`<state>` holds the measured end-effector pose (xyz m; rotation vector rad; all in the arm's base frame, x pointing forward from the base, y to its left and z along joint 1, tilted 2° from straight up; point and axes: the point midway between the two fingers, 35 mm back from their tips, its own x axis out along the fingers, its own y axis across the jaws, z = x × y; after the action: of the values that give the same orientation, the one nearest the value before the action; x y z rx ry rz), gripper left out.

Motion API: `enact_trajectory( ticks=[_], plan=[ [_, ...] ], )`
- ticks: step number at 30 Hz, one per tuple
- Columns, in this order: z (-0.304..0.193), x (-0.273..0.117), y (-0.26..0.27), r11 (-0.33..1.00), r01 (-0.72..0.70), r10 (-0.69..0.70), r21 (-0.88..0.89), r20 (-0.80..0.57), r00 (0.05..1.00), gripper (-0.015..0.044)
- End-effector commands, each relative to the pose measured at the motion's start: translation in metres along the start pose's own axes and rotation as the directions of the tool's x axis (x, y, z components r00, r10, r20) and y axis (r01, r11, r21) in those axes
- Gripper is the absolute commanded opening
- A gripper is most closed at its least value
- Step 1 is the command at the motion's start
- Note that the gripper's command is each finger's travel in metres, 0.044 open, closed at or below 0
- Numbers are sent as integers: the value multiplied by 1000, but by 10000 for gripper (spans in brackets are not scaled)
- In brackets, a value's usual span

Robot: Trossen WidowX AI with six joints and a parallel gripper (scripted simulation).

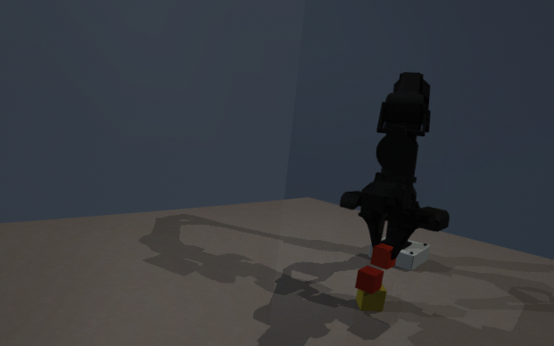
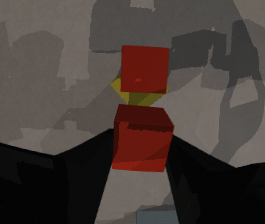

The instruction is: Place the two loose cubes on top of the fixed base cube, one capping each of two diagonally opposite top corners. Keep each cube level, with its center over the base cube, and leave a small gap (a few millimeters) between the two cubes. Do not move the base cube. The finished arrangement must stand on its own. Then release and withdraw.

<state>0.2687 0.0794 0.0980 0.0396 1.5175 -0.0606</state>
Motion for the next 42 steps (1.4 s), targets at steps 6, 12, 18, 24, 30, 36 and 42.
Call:
enact_trajectory(
  ticks=[6, 12, 18, 24, 30, 36, 42],
  plan=[
    [0, 4, 0, 1000, 3, -3, -5, 1, 1000, 105],
    [1, 18, 0, 1000, 3, -3, -5, 1, 1000, 105],
    [2, 29, 0, 1000, 3, -3, -5, 1, 1000, 105],
    [2, 30, 0, 1000, 3, -3, -5, 1, 1000, 105],
    [2, 31, 0, 1000, 3, -3, -4, 1, 1000, 105],
    [2, 31, 0, 1000, 3, -3, -4, 1, 1000, 105],
    [2, 31, 0, 1000, 3, -3, -4, 1, 1000, 105]
  ],
)
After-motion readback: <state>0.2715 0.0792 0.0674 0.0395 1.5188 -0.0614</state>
